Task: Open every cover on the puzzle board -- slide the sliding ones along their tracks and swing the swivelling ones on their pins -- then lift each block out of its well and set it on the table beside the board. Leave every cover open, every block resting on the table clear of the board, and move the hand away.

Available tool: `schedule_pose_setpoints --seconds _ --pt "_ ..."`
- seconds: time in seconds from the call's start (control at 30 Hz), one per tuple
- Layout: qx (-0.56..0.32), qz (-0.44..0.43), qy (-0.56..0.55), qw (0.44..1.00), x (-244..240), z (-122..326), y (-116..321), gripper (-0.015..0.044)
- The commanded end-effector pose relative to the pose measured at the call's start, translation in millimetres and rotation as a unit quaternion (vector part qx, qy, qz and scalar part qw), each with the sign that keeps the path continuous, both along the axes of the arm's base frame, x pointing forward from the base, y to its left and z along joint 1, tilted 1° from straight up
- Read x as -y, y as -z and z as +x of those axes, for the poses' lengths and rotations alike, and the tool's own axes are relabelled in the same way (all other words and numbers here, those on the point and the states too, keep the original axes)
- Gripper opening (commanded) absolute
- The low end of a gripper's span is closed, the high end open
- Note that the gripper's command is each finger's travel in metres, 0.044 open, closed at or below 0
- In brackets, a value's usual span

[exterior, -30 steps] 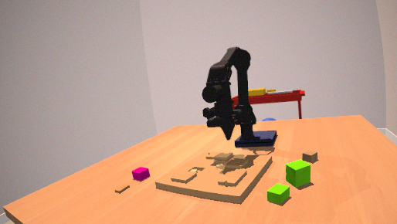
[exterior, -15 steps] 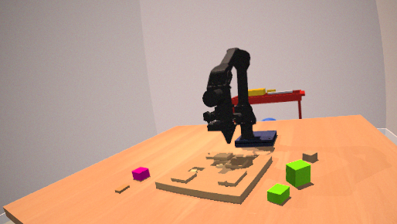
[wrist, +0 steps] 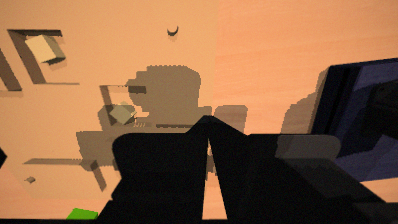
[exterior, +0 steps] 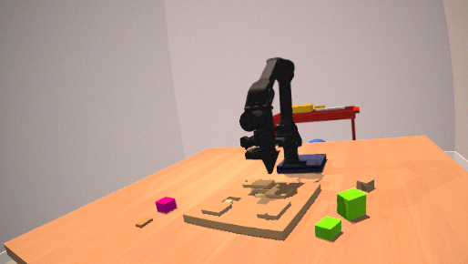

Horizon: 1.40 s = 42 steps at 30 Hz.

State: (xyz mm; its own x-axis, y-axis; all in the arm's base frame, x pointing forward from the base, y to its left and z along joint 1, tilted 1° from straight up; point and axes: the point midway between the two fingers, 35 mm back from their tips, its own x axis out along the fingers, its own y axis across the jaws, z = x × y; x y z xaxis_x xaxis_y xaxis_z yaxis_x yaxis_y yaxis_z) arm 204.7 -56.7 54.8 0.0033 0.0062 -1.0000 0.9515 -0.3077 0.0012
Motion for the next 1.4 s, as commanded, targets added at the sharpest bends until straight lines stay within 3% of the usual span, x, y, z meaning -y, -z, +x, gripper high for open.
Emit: schedule_pose_setpoints --seconds 0.0,1.37 --pt "-0.003 0.002 0.002 1.000 -1 -2 6 0.0000" --pt "-0.003 0.002 0.002 1.000 -2 16 28 0.0000"
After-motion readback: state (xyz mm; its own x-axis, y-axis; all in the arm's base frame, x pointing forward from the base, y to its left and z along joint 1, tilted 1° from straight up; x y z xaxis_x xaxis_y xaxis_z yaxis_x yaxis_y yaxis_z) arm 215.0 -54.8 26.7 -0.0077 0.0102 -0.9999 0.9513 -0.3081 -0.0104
